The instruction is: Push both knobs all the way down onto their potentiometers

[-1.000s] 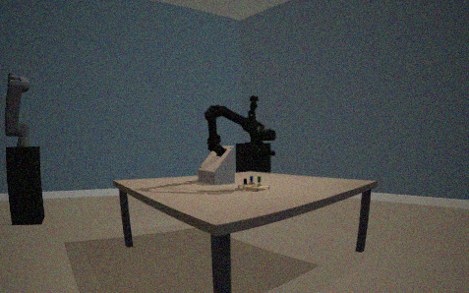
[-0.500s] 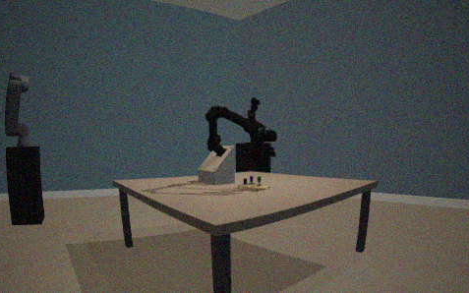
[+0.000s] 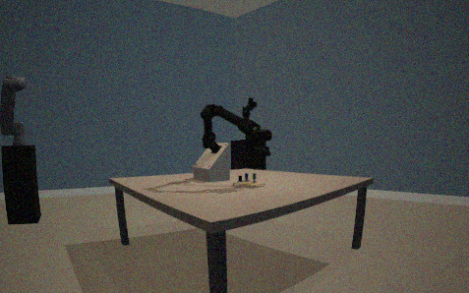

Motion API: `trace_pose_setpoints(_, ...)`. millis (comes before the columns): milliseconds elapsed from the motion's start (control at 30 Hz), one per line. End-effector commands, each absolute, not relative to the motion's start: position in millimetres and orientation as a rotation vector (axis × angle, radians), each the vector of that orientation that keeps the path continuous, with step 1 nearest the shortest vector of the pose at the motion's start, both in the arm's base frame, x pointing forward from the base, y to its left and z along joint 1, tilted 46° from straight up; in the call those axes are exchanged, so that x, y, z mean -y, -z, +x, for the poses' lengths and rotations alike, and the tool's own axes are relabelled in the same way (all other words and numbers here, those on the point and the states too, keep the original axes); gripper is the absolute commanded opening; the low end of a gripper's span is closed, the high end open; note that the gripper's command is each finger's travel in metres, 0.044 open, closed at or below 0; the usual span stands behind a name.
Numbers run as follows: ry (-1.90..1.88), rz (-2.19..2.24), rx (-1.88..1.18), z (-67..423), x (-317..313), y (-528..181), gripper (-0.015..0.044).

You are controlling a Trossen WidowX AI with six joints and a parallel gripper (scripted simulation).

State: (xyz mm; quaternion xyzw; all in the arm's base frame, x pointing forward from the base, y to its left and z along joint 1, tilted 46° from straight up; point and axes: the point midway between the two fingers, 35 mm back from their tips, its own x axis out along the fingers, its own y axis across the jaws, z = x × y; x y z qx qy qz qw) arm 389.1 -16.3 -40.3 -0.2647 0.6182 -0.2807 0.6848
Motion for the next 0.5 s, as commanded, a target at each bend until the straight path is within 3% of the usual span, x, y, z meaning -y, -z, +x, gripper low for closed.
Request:
trace_pose_setpoints(0, 0.629, -0.607, -1.395, 386.7, 22.0, 46.7, 0.0000)
trace_pose_setpoints(467, 0.629, -0.608, -1.394, 387.2, 28.7, 52.9, 0.0000)
